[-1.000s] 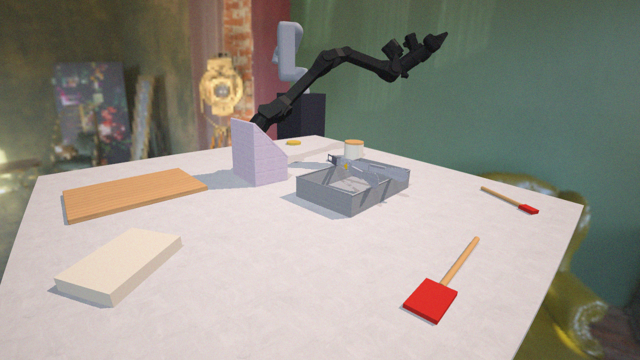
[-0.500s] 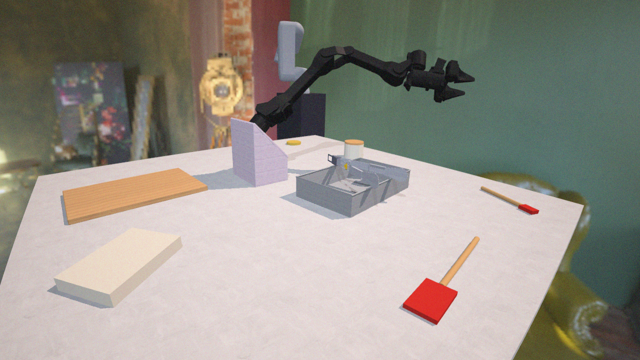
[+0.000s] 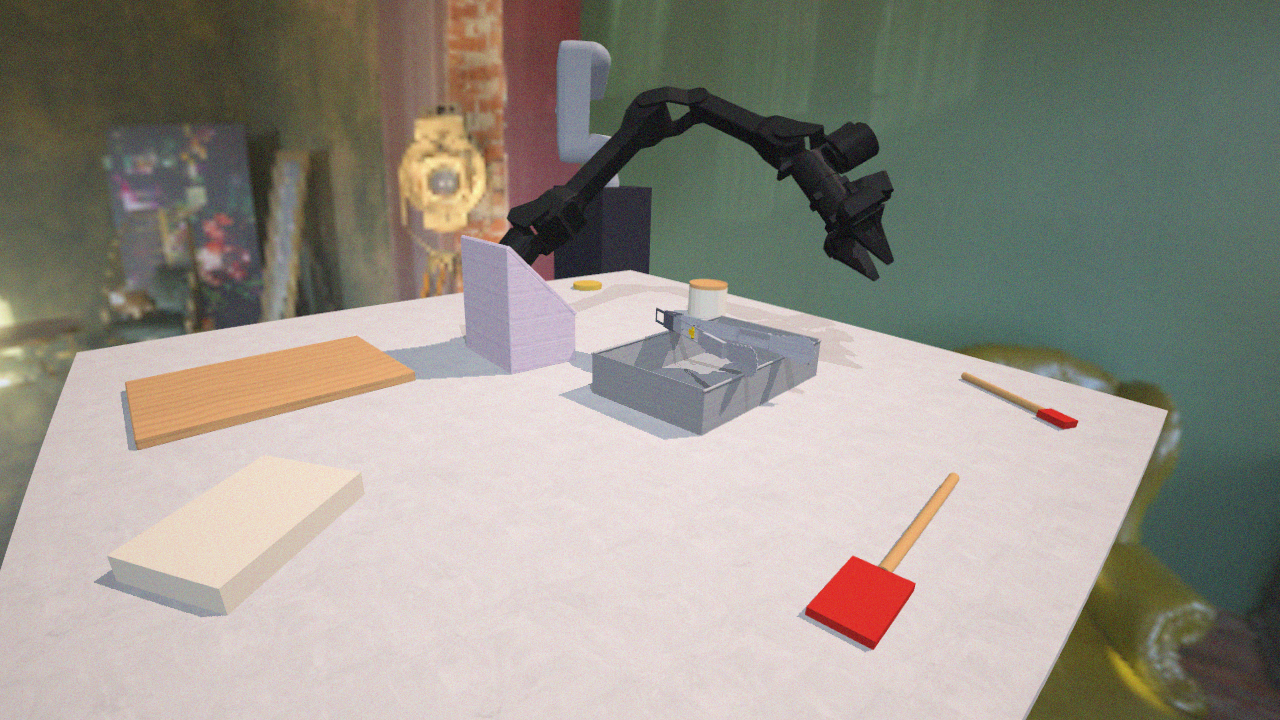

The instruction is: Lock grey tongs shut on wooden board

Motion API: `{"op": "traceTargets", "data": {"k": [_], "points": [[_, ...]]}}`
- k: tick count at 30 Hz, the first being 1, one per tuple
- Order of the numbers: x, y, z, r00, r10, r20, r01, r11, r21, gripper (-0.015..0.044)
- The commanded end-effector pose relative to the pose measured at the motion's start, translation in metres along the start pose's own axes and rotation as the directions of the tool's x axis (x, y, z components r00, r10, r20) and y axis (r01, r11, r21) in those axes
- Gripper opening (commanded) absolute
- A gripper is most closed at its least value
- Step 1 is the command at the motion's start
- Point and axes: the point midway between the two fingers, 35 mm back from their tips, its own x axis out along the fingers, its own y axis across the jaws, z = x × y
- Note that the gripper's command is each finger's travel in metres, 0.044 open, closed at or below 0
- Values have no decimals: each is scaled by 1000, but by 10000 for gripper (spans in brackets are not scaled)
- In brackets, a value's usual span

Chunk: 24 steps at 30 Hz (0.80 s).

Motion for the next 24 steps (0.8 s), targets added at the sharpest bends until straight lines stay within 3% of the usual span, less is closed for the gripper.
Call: {"op": "traceTargets", "data": {"k": [1, 7, 12, 24], "points": [[-2, -25, -60, 978, 31, -204, -7, 993, 119, 440], [-37, -45, -156, 858, 186, -480, 35, 909, 415, 440], [-81, -40, -210, 733, 384, -561, 135, 726, 674, 440], [-81, -41, -211, 718, 413, -560, 152, 692, 706, 440]]}}
